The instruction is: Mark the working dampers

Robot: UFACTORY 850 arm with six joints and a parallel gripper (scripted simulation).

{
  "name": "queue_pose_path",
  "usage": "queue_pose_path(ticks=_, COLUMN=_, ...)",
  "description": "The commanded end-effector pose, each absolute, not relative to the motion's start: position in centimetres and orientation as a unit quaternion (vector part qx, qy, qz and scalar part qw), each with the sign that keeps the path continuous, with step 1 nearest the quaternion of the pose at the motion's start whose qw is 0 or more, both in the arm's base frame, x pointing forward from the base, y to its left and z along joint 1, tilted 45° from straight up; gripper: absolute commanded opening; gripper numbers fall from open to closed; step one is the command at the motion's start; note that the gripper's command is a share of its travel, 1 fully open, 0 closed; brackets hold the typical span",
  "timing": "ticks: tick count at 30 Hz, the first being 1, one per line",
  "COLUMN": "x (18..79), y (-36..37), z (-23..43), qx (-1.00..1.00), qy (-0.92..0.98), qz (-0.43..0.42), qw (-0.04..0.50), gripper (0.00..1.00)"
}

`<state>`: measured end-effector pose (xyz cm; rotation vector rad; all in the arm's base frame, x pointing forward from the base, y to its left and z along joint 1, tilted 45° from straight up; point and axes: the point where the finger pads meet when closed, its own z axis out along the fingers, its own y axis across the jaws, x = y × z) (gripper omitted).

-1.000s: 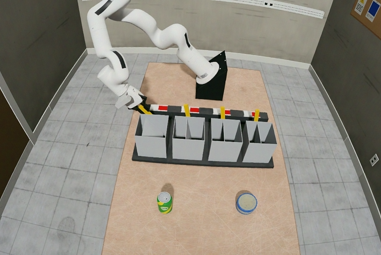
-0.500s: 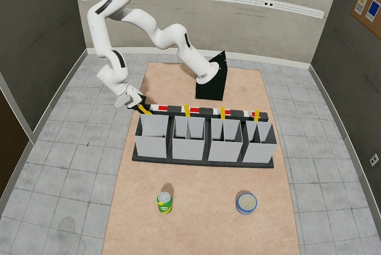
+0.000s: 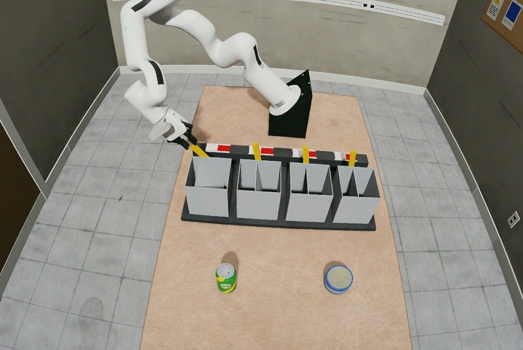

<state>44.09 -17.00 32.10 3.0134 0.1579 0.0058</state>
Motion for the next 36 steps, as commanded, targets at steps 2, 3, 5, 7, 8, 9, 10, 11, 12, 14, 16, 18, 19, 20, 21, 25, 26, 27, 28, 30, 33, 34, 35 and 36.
queue_pose_path(ticks=2, x=44.1, y=-16.8, z=33.3, qx=0.997, qy=0.052, qz=0.002, qw=0.062, gripper=0.39)
queue_pose_path(ticks=3, x=44.1, y=-16.8, z=33.6, qx=0.997, qy=0.052, qz=0.002, qw=0.062, gripper=0.39)
queue_pose_path(ticks=5, x=44.1, y=-16.7, z=34.1, qx=0.997, qy=0.052, qz=0.002, qw=0.062, gripper=0.39)
queue_pose_path(ticks=7, x=44.1, y=-16.7, z=34.5, qx=0.997, qy=0.052, qz=0.002, qw=0.062, gripper=0.39)
queue_pose_path(ticks=8, x=44.1, y=-16.7, z=34.6, qx=0.997, qy=0.052, qz=0.002, qw=0.062, gripper=0.39)
queue_pose_path(ticks=9, x=44.1, y=-16.7, z=34.7, qx=0.997, qy=0.052, qz=0.002, qw=0.062, gripper=0.39)
queue_pose_path(ticks=10, x=44.1, y=-16.7, z=34.8, qx=0.997, qy=0.052, qz=0.002, qw=0.062, gripper=0.39)
queue_pose_path(ticks=11, x=44.1, y=-16.6, z=34.9, qx=0.997, qy=0.052, qz=0.002, qw=0.062, gripper=0.39)
queue_pose_path(ticks=12, x=44.1, y=-16.6, z=34.9, qx=0.997, qy=0.052, qz=0.002, qw=0.062, gripper=0.39)
queue_pose_path(ticks=14, x=44.1, y=-16.6, z=34.9, qx=0.997, qy=0.052, qz=0.002, qw=0.062, gripper=0.39)
queue_pose_path(ticks=16, x=44.1, y=-16.6, z=34.9, qx=0.997, qy=0.052, qz=0.002, qw=0.063, gripper=0.39)
queue_pose_path(ticks=18, x=44.1, y=-16.6, z=34.9, qx=0.997, qy=0.052, qz=0.002, qw=0.063, gripper=0.39)
queue_pose_path(ticks=19, x=44.2, y=-16.5, z=34.9, qx=0.996, qy=0.052, qz=0.002, qw=0.066, gripper=0.39)
queue_pose_path(ticks=20, x=44.3, y=-16.3, z=34.8, qx=0.996, qy=0.052, qz=0.001, qw=0.071, gripper=0.39)
queue_pose_path(ticks=21, x=44.5, y=-16.1, z=34.7, qx=0.996, qy=0.052, qz=0.001, qw=0.078, gripper=0.39)
queue_pose_path(ticks=25, x=46.2, y=-14.0, z=34.2, qx=0.990, qy=0.052, qz=0.006, qw=0.131, gripper=0.39)
queue_pose_path(ticks=26, x=46.7, y=-13.3, z=33.9, qx=0.988, qy=0.052, qz=0.005, qw=0.149, gripper=0.39)
queue_pose_path(ticks=27, x=47.3, y=-12.5, z=33.7, qx=0.984, qy=0.052, qz=0.006, qw=0.168, gripper=0.39)
queue_pose_path(ticks=28, x=47.9, y=-11.8, z=33.5, qx=0.981, qy=0.052, qz=0.008, qw=0.186, gripper=0.39)
queue_pose_path(ticks=30, x=48.5, y=-10.9, z=33.3, qx=0.977, qy=0.052, qz=0.008, qw=0.206, gripper=0.39)
queue_pose_path(ticks=33, x=49.6, y=-9.6, z=32.9, qx=0.969, qy=0.051, qz=0.010, qw=0.240, gripper=0.39)
queue_pose_path(ticks=34, x=49.6, y=-9.6, z=32.9, qx=0.969, qy=0.051, qz=0.010, qw=0.240, gripper=0.39)
queue_pose_path(ticks=35, x=49.6, y=-9.6, z=32.9, qx=0.969, qy=0.051, qz=0.010, qw=0.240, gripper=0.39)
queue_pose_path(ticks=36, x=50.3, y=-8.6, z=32.6, qx=0.963, qy=0.051, qz=0.012, qw=0.263, gripper=0.39)
